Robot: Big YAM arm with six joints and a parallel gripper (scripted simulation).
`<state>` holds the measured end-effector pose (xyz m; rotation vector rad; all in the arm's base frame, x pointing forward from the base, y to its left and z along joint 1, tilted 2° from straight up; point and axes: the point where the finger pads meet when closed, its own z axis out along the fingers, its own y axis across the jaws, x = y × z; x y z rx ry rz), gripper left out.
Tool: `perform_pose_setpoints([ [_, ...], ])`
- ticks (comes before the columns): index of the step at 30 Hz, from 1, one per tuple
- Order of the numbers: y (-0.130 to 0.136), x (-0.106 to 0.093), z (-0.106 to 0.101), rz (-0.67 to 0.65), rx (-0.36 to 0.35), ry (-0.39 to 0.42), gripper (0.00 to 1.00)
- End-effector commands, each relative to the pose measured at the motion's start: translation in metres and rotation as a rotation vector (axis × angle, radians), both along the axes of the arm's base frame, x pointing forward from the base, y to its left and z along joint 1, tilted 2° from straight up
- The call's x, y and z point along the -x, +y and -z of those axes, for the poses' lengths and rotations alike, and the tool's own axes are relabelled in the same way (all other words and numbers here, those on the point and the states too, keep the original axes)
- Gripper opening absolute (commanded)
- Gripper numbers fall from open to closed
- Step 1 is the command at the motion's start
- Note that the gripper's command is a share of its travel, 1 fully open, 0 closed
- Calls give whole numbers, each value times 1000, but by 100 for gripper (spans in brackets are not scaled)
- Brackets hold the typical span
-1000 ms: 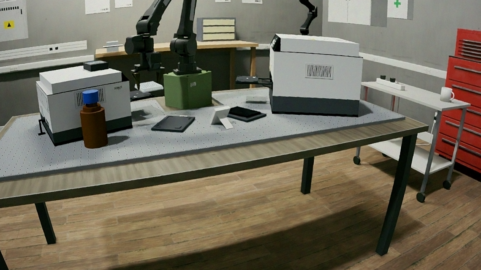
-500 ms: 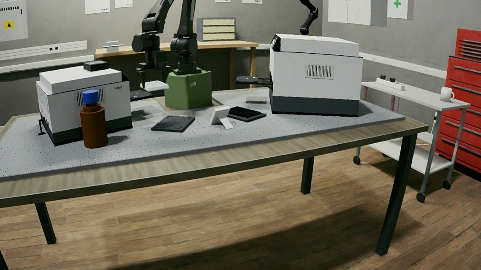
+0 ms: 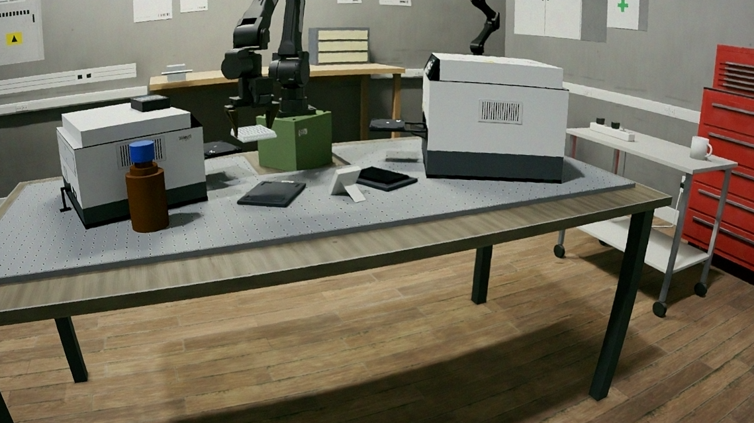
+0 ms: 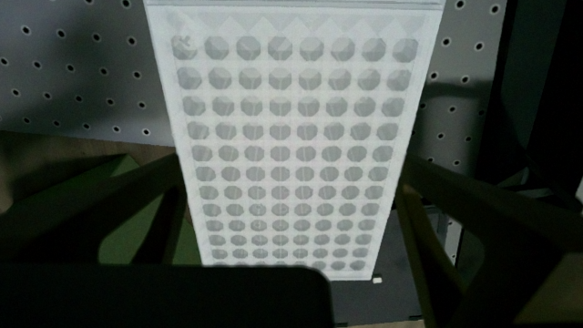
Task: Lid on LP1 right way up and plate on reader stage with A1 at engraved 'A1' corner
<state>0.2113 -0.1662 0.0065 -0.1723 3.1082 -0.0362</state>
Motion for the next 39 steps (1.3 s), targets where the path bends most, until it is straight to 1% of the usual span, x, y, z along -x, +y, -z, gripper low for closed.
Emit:
perform_pose_setpoints([
  [1,-6,-23,-20,68,39,-44,86],
  [4,2,-28,-22,62,36,-41,86],
  [6,2,-28,-22,62,36,-41,86],
  [8,1,-32,-24,75,41,-52,86],
  [9,4,-35,-25,88,36,-56,86],
  [15,22,-49,-29,65,28,-61,86],
  [16,25,-50,-29,85,26,-61,86],
  [21,38,-50,-26,103,21,-45,86],
  [23,38,-50,-26,103,21,-45,86],
  [25,40,-53,-27,131,21,-50,86],
  [31,59,-66,-33,101,19,-64,86],
  [33,64,-69,-33,138,15,-61,86],
  [36,72,-72,-34,137,12,-60,86],
  [39,78,-73,-34,165,8,-56,86],
])
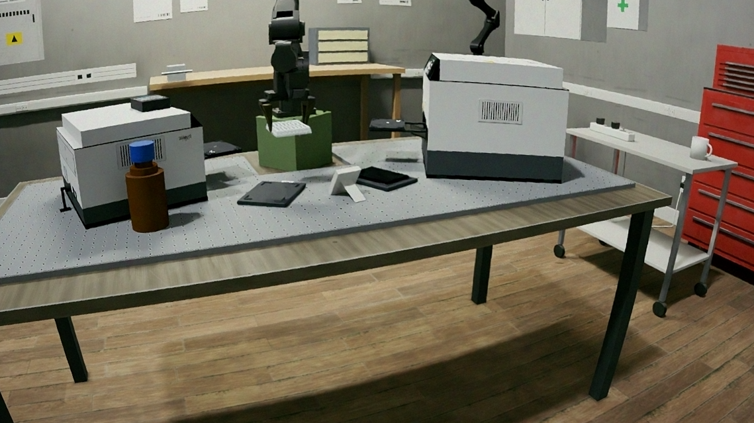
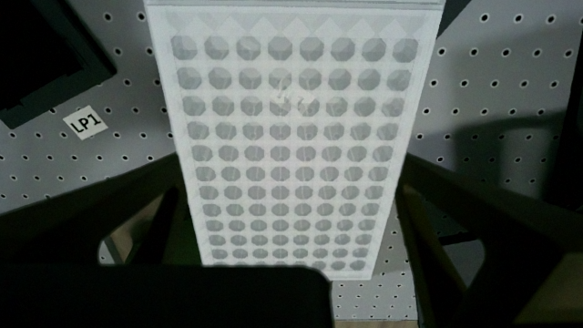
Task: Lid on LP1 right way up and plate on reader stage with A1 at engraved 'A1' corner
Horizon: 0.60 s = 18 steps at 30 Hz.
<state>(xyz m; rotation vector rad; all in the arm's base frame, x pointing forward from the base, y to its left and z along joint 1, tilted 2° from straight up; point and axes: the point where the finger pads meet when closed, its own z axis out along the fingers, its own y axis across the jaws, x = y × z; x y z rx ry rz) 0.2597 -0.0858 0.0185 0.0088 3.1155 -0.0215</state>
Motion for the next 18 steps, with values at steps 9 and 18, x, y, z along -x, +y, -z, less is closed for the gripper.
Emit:
perform_pose_setpoints([
  [9,22,-29,-25,50,12,-57,86],
  [18,41,-35,-27,84,12,-53,86],
])
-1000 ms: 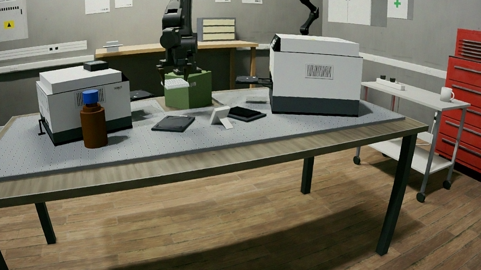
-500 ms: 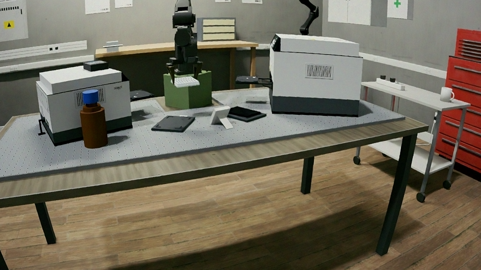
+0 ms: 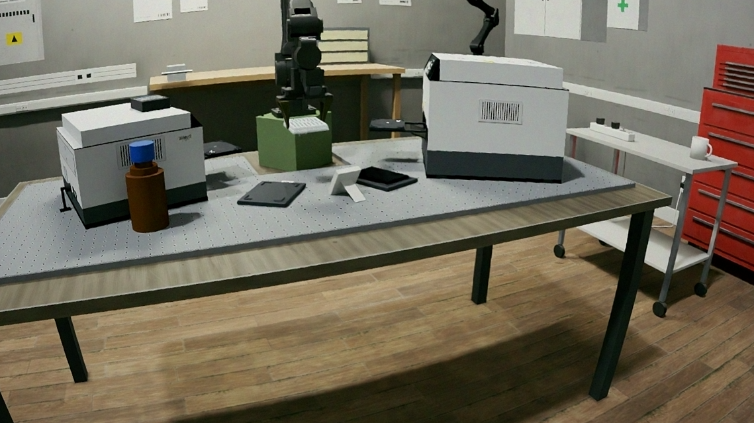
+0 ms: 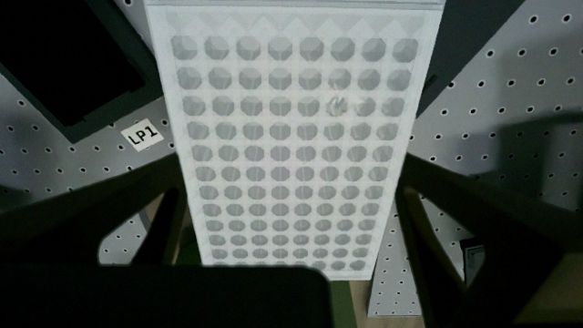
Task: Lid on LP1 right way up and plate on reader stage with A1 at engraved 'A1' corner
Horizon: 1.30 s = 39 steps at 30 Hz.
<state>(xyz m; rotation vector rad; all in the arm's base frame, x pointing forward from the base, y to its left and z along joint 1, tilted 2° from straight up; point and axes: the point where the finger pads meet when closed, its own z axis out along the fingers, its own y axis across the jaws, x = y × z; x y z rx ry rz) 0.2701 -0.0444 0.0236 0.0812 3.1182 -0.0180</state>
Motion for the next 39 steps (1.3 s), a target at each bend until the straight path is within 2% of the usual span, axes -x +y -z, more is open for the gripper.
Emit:
perform_pose_setpoints([
  [1,-1,-25,-20,32,15,-56,86],
  [7,21,-28,-23,49,5,-52,86],
  [11,32,-35,-28,62,3,-76,86],
  [20,49,-26,-26,99,0,-64,86],
  [25,68,-26,-30,73,-5,-60,86],
  [27,73,-26,-31,110,-6,-59,86],
  [35,86,-30,-34,127,-11,-66,86],
  [39,102,-28,-37,129,-16,-66,86],
])
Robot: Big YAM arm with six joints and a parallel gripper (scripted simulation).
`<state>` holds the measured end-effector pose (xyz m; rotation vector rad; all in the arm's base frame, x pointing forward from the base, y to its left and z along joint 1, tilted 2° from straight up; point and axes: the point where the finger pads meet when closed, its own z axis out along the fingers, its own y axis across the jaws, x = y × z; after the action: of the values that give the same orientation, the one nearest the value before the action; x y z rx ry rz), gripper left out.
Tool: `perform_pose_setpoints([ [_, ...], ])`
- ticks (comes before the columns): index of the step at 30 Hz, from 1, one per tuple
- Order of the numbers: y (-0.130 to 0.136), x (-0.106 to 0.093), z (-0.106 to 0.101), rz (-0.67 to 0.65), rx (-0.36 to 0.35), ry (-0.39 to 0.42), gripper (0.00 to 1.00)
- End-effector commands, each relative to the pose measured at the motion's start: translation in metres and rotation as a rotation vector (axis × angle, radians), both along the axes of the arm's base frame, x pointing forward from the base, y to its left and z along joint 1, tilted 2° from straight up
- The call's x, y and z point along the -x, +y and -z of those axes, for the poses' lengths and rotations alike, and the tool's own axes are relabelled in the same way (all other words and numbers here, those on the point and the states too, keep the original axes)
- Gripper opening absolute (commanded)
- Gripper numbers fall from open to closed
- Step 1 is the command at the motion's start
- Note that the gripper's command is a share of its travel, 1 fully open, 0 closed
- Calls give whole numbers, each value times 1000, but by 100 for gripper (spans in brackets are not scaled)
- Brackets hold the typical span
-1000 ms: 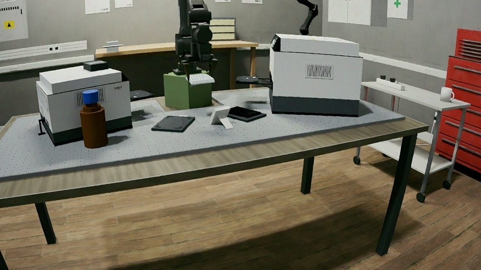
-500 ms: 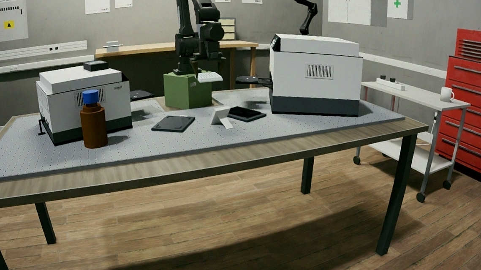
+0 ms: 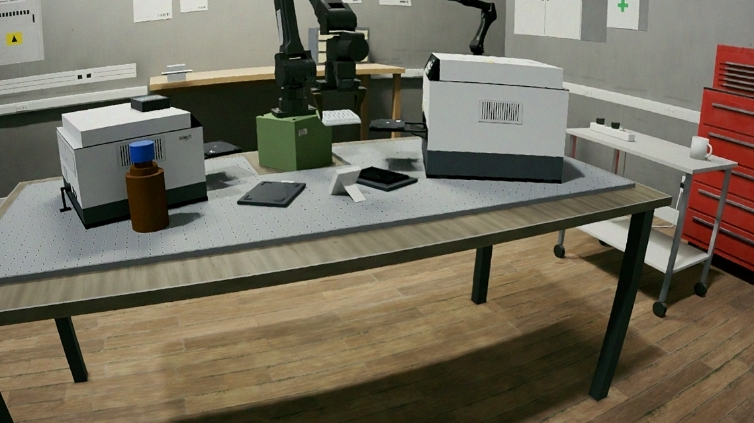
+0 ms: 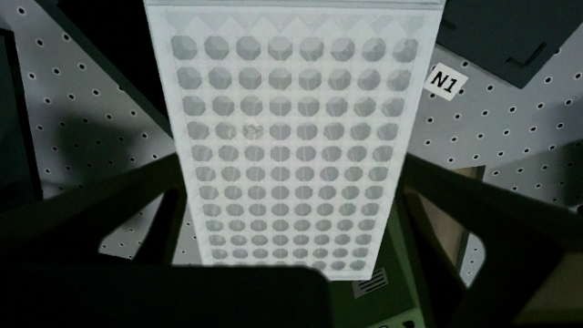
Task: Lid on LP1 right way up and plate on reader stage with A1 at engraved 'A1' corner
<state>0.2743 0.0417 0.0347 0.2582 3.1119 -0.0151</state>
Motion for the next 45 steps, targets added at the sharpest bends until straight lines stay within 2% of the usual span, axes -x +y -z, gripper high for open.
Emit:
perform_pose_setpoints([
  [1,20,-24,-27,8,-11,-75,86],
  [7,37,-21,-32,38,-17,-76,86],
  [15,50,-11,-26,55,-18,-46,86],
  [19,68,-11,-28,53,-28,-58,86],
  [25,80,-6,-34,109,-26,-66,86],
  [31,90,-2,-36,95,-35,-69,86],
  [40,119,8,-43,132,-51,-79,86],
  [45,125,20,-38,141,-32,-53,86],
])
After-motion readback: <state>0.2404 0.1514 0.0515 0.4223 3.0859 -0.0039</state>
